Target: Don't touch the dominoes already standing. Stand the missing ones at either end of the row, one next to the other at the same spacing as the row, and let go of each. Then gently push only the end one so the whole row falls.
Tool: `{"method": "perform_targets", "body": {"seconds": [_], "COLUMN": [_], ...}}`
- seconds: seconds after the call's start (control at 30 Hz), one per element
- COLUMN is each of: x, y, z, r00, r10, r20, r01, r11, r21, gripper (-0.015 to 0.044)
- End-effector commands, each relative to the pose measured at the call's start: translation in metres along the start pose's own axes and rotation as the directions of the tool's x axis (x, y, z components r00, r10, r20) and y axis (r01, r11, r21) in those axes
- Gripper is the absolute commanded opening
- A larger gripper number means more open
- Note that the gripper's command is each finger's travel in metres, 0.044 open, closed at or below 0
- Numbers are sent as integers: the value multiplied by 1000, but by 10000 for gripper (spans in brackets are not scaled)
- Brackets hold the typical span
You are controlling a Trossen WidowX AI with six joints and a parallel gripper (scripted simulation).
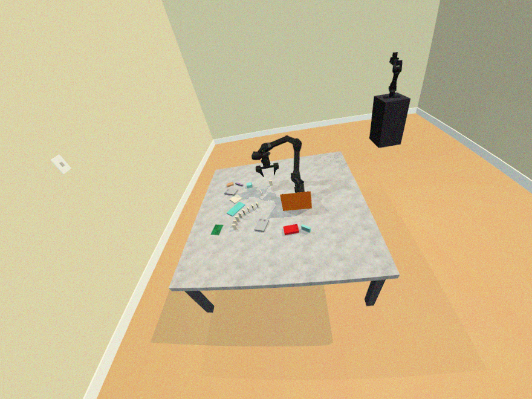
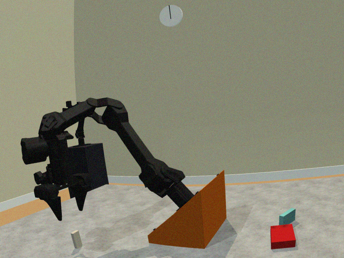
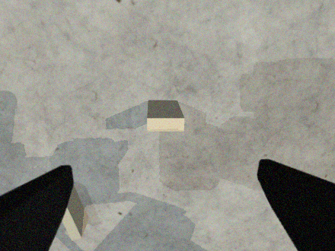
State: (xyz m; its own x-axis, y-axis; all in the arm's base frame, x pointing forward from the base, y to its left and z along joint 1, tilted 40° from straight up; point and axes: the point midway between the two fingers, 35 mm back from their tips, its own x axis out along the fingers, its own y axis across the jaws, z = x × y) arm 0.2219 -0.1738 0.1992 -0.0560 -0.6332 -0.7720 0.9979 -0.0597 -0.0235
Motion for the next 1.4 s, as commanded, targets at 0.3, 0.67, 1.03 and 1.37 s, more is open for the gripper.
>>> {"method": "perform_targets", "body": {"seconds": [0.3, 0.67, 1.03, 1.37], "x": [56, 70, 76, 76], "y": [-3, -3, -3, -3], "z": [5, 5, 6, 6], "r00": [1000, 1000, 1000, 1000], "r10": [-13, -13, -13, -13], "r20": [23, 24, 25, 25], "r01": [13, 13, 13, 13], "r11": [1000, 1000, 1000, 1000], "r21": [12, 12, 12, 12], "gripper": [440, 440, 282, 107]}}
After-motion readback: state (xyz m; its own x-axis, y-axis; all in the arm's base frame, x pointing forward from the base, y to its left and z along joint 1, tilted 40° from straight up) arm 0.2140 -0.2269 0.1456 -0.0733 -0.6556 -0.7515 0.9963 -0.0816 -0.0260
